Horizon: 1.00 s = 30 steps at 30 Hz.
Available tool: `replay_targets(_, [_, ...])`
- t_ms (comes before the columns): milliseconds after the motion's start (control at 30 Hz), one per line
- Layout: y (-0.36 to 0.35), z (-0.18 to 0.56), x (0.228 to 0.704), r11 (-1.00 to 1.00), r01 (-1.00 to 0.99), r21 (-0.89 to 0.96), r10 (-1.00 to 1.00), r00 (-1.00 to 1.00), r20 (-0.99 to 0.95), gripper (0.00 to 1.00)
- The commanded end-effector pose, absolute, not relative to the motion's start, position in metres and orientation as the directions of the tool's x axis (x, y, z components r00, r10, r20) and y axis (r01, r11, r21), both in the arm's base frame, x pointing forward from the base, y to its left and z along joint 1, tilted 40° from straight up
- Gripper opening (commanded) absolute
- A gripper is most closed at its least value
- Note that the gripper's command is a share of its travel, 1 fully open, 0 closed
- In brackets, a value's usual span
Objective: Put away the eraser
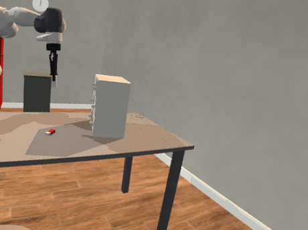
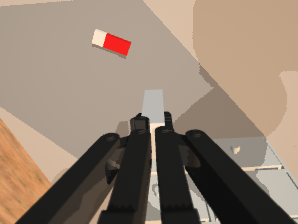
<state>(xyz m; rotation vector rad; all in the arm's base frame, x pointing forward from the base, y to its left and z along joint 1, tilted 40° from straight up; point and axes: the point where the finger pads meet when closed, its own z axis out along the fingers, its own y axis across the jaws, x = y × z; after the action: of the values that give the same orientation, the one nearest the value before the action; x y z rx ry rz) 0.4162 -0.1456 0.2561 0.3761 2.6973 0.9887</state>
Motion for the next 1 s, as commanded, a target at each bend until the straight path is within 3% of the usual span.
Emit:
replay_targets(0, [-0.148, 0.252, 0.43, 0.751, 0.142, 0.645, 0.358, -0.908, -0.217, 0.0])
replay_targets(367, [-0.136, 0.228, 0.473, 0.751, 0.141, 0.645, 0.533, -0.706, -0.466, 0.0])
replay_targets(967, [-0.123, 0.205, 0.514, 0.751, 0.141, 0.646, 0.636, -0.417, -0.649, 0.0])
